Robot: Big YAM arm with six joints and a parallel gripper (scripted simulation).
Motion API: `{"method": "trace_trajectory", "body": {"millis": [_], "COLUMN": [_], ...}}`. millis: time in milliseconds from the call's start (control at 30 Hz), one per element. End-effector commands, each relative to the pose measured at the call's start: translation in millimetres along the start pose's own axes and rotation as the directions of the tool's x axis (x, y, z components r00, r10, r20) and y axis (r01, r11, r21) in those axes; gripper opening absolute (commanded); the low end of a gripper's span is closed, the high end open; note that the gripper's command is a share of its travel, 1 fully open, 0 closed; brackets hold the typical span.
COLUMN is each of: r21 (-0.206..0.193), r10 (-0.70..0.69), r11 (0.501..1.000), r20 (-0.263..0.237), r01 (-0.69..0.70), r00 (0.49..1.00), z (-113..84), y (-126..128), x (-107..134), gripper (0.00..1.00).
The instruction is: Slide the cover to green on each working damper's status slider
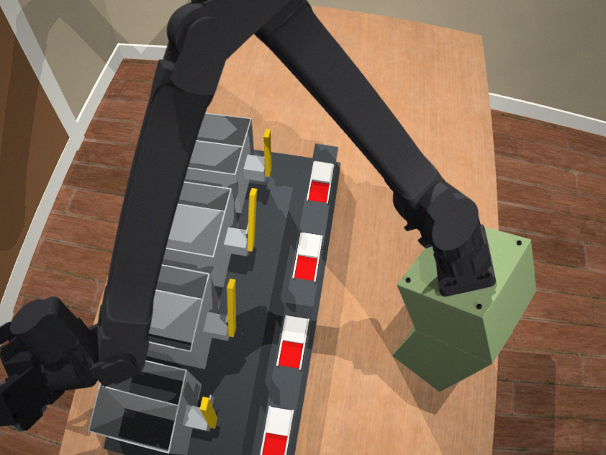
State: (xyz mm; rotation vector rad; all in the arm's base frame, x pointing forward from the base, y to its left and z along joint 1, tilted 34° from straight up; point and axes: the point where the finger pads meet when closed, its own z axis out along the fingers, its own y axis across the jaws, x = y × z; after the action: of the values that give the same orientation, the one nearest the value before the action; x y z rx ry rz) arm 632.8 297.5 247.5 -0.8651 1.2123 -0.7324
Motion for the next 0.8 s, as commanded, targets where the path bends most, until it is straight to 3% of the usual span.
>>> {"method": "trace_trajectory", "body": {"millis": [0,167,233,267,500,733,767], "r21": [-0.008,0.002,0.002,0.011,0.038,0.077,0.077], "r10": [0.137,0.256,0.256,0.325,0.473,0.629,0.629], "r11": [0.991,0.967,0.967,0.946,0.881,0.777,0.777], "r20": [-0.027,-0.051,-0.051,-0.063,-0.089,-0.109,-0.109], "r01": [-0.137,-0.256,-0.256,-0.325,-0.472,-0.625,-0.625], "r00": [0.99,0.965,0.965,0.943,0.876,0.77,0.77], "z": [0.2,0.4,0.4,-2.6,-17.1,-46.4,-46.4], "y": [-42.2,-94.9,-94.9,-125.4,-191.2,-260.6,-260.6], "x": [11.9,29.3,29.3,39.1,61.4,83.6,83.6], "gripper": [1.0,1.0,1.0,1.0,1.0,1.0,1.0]}}
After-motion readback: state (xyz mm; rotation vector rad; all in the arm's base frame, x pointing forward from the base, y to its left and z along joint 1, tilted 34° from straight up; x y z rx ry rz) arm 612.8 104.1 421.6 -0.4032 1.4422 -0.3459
